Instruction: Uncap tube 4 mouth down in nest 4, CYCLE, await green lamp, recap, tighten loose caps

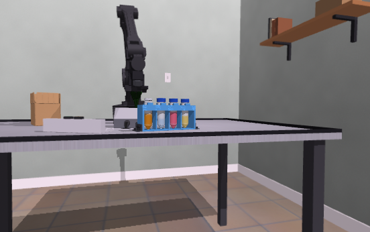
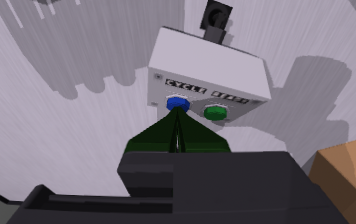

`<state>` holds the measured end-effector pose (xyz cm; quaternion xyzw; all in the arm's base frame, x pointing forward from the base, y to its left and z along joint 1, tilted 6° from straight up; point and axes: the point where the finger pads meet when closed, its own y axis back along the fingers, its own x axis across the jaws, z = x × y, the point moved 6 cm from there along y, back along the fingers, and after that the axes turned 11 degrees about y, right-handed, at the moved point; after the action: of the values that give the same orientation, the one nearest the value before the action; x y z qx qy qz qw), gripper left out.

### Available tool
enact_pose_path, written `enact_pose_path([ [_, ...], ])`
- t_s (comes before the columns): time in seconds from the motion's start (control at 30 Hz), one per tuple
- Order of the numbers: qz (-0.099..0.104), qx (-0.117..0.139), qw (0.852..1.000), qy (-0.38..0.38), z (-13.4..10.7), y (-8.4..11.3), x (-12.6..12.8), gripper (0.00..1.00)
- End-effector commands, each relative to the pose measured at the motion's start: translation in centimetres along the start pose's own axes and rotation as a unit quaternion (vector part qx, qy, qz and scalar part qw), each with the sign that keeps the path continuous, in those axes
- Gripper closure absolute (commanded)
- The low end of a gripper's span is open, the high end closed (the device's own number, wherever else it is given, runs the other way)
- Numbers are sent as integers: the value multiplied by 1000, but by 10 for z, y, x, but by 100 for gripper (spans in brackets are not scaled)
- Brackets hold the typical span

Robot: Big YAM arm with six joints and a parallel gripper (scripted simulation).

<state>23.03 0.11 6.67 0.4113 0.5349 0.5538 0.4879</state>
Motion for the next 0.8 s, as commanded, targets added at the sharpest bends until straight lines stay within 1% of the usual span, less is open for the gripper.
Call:
enact_pose_path([
  [0.0,-1,5,1000,-9,-4,-8,-3,100],
  [0.53,-1,5,1000,-5,-4,-18,-3,100],
  [0.77,-1,5,1000,-5,-4,-18,-3,100],
])
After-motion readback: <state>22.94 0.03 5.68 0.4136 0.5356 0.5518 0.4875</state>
